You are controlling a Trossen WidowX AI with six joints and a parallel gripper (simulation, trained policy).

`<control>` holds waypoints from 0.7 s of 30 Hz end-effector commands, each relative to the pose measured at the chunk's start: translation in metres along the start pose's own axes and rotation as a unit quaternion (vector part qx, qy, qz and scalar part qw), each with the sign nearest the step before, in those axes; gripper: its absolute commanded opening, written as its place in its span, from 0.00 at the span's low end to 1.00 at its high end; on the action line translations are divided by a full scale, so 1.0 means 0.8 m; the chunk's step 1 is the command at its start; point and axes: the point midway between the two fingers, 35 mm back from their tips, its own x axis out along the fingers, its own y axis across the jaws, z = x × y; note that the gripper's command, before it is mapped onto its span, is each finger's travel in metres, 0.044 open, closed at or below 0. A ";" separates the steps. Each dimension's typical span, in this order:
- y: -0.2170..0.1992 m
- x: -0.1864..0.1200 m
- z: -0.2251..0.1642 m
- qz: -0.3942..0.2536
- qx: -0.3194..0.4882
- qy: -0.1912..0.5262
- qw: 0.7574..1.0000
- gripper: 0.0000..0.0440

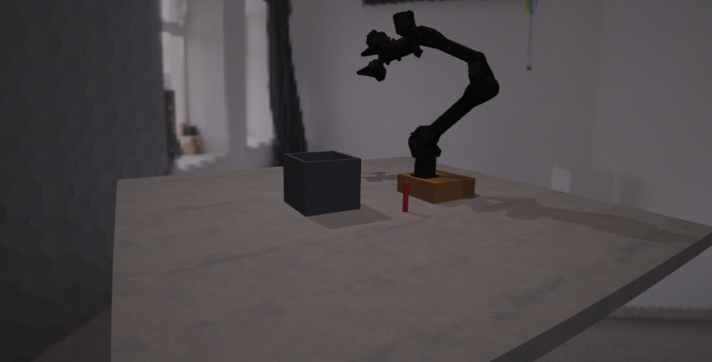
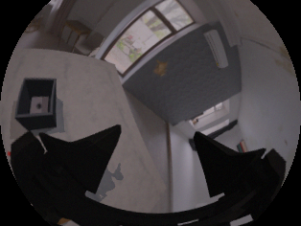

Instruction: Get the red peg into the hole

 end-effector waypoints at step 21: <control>0.087 -0.005 0.146 0.222 0.248 -0.119 0.935 1.00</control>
